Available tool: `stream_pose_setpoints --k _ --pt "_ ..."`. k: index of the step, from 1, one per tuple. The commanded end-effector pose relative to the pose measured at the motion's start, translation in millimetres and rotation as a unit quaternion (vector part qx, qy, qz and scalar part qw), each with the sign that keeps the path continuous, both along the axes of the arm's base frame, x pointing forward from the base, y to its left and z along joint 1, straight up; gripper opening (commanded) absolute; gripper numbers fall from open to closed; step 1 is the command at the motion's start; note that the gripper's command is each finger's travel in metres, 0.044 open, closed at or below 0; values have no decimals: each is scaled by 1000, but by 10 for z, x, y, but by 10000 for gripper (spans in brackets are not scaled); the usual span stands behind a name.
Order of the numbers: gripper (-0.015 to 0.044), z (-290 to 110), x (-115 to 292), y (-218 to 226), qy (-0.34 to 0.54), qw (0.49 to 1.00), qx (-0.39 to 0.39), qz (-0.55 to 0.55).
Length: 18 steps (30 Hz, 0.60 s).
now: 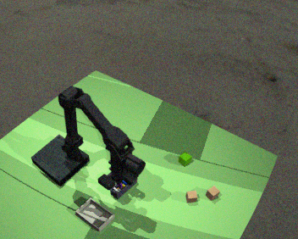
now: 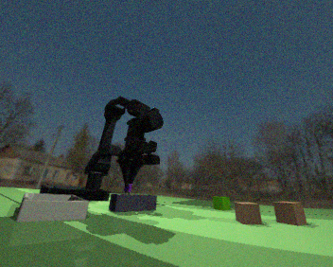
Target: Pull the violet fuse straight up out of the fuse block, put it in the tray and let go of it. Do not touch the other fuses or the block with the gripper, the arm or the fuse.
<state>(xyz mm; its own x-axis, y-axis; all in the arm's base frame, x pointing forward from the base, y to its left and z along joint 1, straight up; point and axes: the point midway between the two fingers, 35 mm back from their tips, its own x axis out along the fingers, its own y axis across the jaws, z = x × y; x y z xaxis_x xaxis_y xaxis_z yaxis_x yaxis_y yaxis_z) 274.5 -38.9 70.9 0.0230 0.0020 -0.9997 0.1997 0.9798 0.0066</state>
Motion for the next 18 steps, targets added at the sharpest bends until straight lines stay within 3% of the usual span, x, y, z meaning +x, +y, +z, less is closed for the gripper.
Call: stream_pose_setpoints --k 1,18 --pt "0 51 7 -7 -5 1000 -3 -1" --pt "0 189 3 -7 -5 1000 -3 -1"
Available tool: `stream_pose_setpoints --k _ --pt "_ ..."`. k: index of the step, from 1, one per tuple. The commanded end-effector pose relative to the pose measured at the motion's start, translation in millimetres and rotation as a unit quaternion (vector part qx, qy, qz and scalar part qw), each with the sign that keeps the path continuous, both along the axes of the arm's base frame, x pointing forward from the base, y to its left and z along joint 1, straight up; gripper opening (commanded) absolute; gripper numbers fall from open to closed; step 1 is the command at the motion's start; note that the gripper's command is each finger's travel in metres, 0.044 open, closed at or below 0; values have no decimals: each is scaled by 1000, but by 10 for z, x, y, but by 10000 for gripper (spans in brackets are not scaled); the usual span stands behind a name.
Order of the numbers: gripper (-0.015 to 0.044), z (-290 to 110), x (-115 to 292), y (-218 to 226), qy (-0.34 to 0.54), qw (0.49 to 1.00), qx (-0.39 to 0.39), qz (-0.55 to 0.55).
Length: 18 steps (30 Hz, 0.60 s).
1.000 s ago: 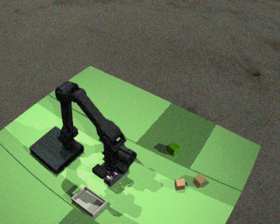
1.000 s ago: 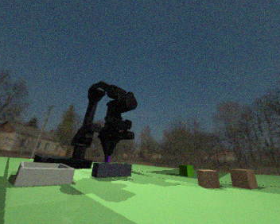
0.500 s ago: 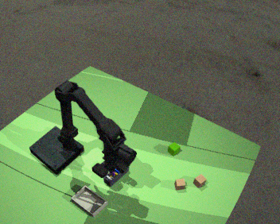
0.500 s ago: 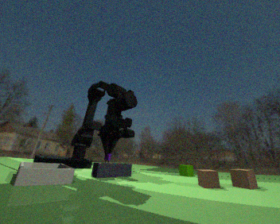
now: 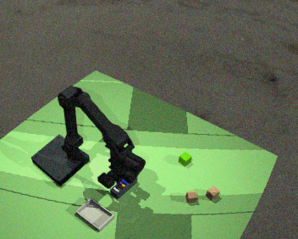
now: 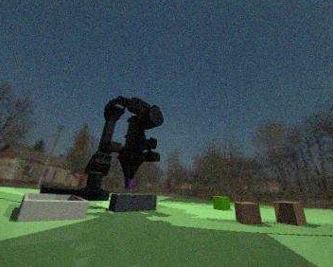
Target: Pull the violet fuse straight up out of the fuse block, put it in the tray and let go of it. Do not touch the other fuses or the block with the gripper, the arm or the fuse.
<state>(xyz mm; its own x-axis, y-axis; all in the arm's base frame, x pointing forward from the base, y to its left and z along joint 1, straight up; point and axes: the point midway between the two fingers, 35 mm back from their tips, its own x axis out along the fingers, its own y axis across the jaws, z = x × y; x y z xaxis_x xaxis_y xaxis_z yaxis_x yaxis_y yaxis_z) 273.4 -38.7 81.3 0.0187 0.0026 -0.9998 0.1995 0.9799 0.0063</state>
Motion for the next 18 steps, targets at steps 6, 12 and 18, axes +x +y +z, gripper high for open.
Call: stream_pose_setpoints --k 6,12,18 --pt "0 181 9 -8 -7 1000 -3 -1" --pt "0 192 8 -8 -7 1000 -3 -1" --pt "0 197 28 -131 -7 1000 -4 -1"
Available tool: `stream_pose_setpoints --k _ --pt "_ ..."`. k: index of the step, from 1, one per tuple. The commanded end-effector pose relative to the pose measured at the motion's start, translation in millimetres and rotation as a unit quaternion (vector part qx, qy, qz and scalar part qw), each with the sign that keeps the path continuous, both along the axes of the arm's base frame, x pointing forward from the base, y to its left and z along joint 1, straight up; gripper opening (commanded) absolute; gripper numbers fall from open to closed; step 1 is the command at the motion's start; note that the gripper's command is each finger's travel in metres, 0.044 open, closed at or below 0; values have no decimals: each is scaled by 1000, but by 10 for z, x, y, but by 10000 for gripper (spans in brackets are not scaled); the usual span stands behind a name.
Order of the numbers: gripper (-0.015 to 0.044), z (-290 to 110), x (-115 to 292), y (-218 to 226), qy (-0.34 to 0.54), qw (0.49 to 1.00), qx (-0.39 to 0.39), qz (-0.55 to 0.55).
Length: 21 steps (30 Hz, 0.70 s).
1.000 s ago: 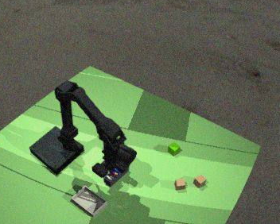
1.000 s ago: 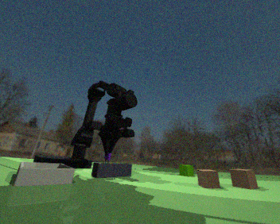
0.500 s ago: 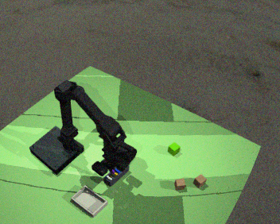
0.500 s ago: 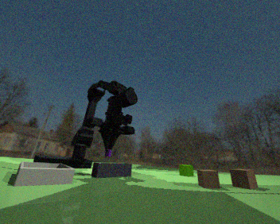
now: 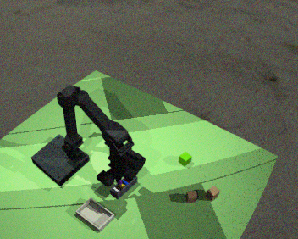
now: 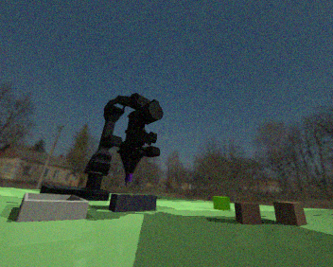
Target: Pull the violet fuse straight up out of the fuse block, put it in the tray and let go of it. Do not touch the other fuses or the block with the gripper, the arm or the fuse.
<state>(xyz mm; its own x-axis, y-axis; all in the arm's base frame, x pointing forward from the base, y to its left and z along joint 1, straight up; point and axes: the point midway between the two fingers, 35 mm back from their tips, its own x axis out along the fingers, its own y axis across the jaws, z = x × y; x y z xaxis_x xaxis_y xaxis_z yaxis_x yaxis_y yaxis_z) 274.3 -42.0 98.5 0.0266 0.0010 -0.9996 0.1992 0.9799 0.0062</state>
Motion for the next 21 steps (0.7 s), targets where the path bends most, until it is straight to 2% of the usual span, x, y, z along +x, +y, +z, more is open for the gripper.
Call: stream_pose_setpoints --k 1,21 --pt "0 26 25 -148 -3 1000 -3 -1" --pt "0 44 -55 -1207 -2 1000 -8 -1"
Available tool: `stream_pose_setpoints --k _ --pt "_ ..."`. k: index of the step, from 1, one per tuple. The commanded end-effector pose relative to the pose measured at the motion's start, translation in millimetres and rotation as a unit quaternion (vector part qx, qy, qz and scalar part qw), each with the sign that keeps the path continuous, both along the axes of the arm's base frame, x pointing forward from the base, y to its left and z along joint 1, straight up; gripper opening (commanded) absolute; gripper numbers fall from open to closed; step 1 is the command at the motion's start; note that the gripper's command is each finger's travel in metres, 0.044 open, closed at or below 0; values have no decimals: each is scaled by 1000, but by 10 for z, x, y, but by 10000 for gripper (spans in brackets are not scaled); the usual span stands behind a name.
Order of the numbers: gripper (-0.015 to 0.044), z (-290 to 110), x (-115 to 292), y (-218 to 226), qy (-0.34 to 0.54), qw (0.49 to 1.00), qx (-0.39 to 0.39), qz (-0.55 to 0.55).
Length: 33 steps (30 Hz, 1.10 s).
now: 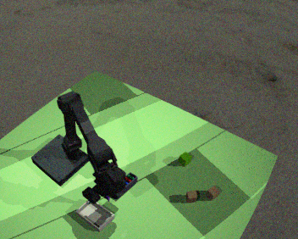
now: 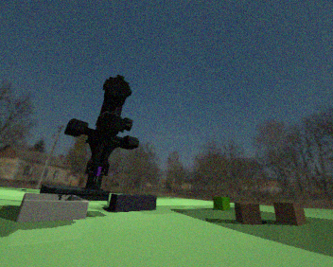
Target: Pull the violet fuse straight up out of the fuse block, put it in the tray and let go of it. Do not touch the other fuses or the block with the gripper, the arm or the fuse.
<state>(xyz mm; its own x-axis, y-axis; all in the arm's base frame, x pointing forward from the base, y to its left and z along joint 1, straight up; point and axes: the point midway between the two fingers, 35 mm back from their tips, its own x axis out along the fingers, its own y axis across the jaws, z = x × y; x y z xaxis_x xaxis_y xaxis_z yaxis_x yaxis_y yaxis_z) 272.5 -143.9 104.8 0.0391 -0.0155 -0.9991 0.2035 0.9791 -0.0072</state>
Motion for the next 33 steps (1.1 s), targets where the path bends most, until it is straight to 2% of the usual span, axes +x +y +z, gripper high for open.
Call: stream_pose_setpoints --k 1,10,33 --pt "0 -18 -52 -243 4 1000 0 1" --pt "0 -22 -218 -688 5 1000 -2 1" --pt "0 -304 -210 -706 5 1000 -2 1"
